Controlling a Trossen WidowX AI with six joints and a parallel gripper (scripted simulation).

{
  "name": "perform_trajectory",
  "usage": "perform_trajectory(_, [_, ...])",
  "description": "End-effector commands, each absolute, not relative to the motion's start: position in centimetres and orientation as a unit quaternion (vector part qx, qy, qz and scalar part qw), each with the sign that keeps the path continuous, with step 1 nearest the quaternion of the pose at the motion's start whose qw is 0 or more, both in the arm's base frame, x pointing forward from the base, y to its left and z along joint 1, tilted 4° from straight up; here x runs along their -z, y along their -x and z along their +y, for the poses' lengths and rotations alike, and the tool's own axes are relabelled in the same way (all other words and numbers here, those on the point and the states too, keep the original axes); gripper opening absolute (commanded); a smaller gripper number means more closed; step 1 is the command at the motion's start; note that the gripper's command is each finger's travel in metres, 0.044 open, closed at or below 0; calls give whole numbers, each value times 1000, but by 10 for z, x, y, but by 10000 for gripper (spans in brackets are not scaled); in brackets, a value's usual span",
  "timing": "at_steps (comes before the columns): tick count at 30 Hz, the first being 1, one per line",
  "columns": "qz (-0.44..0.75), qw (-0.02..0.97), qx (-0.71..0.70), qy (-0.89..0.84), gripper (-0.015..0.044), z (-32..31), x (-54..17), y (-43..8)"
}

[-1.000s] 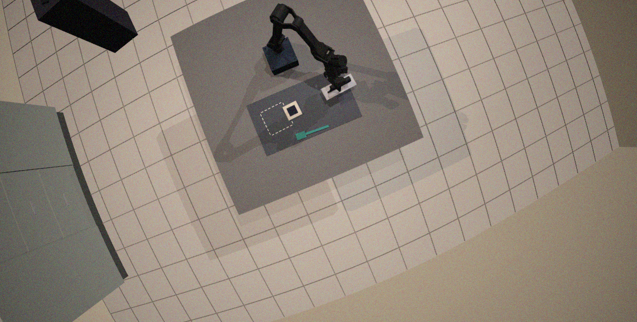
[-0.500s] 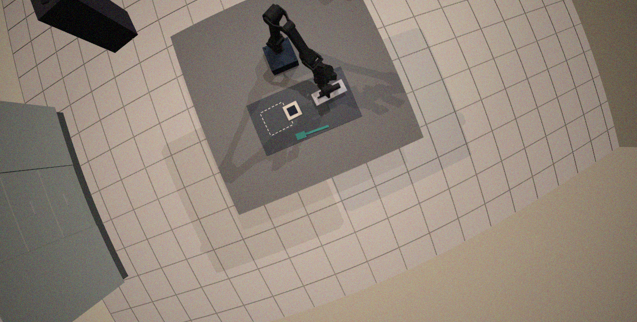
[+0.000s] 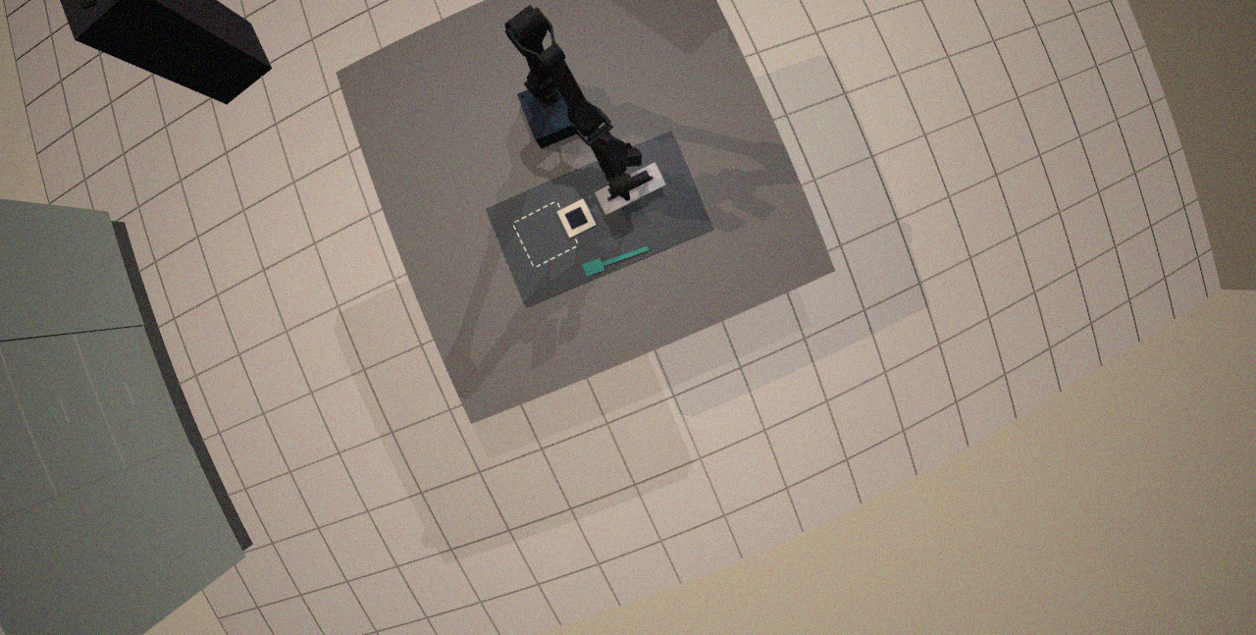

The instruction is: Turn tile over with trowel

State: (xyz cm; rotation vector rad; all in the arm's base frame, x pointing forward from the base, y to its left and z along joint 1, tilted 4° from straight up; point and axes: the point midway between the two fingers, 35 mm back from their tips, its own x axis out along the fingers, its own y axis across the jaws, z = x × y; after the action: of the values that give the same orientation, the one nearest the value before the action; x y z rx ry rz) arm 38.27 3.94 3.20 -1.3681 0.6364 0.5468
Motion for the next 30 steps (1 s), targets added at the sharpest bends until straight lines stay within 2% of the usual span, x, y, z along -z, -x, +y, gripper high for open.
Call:
perform_trajectory(1, [278, 700, -241, 612, 0, 28, -35, -379])
perform_trajectory(8, [274, 705, -238, 610, 0, 8, -33, -370])
perform_trajectory(30, [274, 705, -238, 610, 0, 15, -1, -376])
